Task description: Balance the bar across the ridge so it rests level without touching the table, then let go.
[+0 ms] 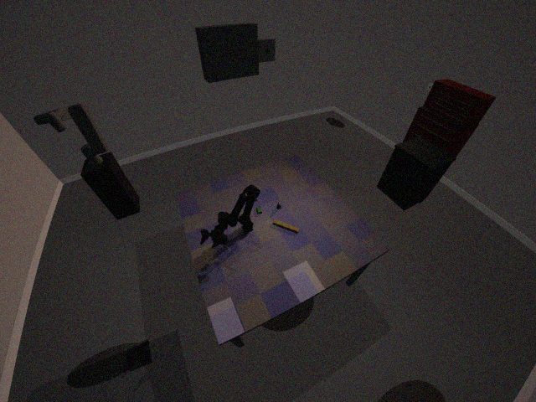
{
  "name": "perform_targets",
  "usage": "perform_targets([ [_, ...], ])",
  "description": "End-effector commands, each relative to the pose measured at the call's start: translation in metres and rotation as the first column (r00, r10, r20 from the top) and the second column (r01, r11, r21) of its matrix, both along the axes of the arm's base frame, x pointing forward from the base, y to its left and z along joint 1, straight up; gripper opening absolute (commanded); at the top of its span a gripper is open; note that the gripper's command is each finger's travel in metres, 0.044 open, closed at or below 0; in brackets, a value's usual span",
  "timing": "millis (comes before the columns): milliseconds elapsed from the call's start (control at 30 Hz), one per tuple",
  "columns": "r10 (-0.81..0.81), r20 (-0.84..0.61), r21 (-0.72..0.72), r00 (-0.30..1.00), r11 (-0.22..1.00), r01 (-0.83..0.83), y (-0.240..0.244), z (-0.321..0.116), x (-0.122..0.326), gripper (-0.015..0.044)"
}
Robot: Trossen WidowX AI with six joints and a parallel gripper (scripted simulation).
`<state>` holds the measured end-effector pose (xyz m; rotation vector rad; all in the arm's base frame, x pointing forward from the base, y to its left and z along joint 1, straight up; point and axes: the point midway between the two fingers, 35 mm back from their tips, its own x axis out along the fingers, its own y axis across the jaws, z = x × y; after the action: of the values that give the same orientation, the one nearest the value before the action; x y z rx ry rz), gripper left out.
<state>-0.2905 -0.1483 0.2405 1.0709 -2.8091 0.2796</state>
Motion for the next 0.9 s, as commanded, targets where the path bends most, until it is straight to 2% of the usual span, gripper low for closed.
perform_targets([
  [0, 0.003, 0.004, -0.002, 1.000, 1.000, -0.003, -0.001, 0.000, 0.000, 0.0374],
  [67, 0.024, 0.035, -0.020, 0.999, 1.000, -0.024, -0.007, -0.002, 0.001, 0.0321],
  [100, 0.041, 0.059, -0.033, 0.997, 0.999, -0.039, -0.011, -0.003, 0.002, 0.0315],
  [433, 0.202, 0.285, -0.164, 0.937, 0.973, -0.160, -0.056, -0.015, 0.015, 0.0315],
  [867, 0.365, 0.528, -0.291, 0.767, 0.926, -0.241, -0.107, -0.034, 0.045, 0.0315],
])
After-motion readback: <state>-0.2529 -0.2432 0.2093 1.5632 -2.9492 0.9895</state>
